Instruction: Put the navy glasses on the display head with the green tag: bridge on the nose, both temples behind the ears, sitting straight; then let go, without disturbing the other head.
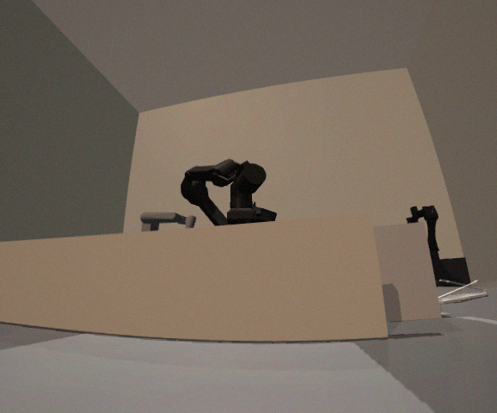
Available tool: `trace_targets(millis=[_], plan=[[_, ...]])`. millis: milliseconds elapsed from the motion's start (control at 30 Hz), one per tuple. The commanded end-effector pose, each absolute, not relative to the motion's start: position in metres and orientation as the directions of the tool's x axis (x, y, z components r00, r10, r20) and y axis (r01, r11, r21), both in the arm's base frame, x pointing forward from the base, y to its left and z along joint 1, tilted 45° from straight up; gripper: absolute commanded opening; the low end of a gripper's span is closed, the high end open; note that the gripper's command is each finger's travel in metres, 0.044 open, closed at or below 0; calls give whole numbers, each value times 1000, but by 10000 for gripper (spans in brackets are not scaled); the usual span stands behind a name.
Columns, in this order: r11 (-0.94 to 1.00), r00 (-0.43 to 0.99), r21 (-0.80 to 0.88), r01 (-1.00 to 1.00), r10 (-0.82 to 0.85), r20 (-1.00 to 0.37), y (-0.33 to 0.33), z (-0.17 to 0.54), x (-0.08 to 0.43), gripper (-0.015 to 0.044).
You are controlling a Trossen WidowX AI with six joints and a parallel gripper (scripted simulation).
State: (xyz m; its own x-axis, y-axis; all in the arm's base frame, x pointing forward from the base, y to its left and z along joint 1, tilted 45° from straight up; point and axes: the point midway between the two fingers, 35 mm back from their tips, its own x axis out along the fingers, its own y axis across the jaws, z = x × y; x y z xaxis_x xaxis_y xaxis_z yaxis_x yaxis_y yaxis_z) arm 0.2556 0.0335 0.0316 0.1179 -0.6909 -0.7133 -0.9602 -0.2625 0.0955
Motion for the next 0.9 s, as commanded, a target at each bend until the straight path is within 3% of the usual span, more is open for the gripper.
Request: trace_targets(millis=[0, 867], plan=[[-254, 102, 110, -961, -692, -715, 30, 28, 255, 0], [-237, 79, 128, -963, -702, -708, 8, 7, 256, 0]])
